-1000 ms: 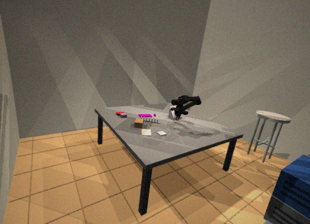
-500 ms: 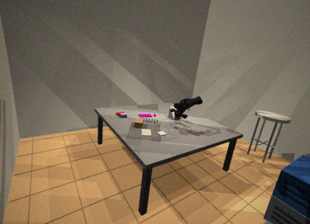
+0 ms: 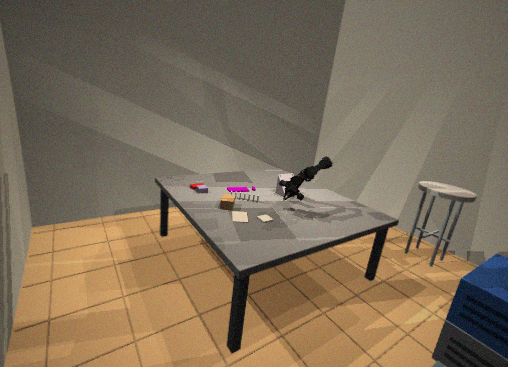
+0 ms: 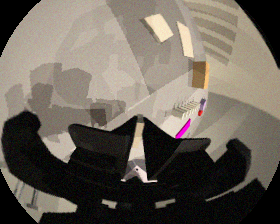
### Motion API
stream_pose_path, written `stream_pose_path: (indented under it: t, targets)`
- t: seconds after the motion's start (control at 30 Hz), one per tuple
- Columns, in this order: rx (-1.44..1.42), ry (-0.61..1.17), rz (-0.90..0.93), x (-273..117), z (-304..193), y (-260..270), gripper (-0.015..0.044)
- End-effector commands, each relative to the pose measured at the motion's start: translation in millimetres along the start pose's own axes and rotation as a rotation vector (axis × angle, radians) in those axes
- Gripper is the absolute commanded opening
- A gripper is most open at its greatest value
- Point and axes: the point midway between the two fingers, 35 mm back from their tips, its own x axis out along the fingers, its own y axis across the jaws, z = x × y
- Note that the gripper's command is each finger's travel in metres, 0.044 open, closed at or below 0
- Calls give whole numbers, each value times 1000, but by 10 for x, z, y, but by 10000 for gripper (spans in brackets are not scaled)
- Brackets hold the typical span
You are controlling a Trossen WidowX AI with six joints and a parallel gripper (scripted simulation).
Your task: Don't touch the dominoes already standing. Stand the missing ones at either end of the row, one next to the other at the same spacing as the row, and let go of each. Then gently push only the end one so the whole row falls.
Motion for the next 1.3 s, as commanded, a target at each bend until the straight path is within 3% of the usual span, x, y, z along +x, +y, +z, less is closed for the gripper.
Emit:
stream_pose_path:
  t: [0.0,0.63,1.27]
  targets:
    - [-29,-77,-63,57,22,15,25]
    - [-41,-486,-207,97,204,169,25]
    - [160,-941,-139,-164,188,364,25]
